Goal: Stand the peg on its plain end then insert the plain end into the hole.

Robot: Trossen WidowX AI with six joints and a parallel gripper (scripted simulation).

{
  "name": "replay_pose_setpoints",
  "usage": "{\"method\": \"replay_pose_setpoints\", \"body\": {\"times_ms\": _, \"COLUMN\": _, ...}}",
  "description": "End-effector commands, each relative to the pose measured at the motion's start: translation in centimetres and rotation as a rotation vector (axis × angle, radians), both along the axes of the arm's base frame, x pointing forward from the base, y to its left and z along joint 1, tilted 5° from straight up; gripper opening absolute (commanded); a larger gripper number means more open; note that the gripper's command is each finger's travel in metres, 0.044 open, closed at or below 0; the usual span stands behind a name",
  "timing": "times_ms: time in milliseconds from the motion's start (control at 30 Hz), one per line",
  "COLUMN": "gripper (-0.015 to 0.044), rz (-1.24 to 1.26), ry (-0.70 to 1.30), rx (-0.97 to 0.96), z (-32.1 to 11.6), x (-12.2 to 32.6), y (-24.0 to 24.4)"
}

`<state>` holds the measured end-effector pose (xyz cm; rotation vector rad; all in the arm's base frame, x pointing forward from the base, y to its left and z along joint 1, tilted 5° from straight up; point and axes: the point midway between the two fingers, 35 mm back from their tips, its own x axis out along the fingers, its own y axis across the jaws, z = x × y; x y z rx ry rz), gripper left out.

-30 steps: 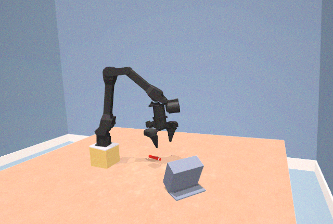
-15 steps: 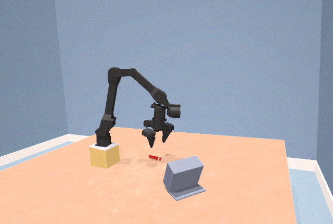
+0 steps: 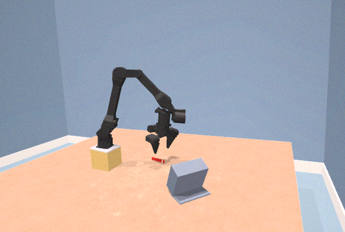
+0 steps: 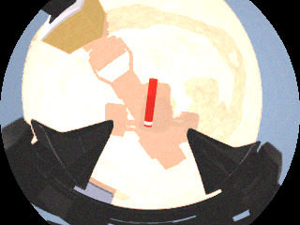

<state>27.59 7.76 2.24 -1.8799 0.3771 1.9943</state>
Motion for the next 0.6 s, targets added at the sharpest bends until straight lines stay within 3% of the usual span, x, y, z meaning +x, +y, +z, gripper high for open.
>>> {"method": "replay_pose_setpoints", "body": {"times_ms": 0, "gripper": 0.0440, "rz": 0.004, "ry": 0.008, "rx": 0.003, "z": -1.0, "x": -0.1, "y": 0.0}}
{"method": "replay_pose_setpoints", "body": {"times_ms": 567, "gripper": 0.0440, "rz": 0.004, "ry": 0.008, "rx": 0.002, "z": -3.7, "x": 0.1, "y": 0.0}}
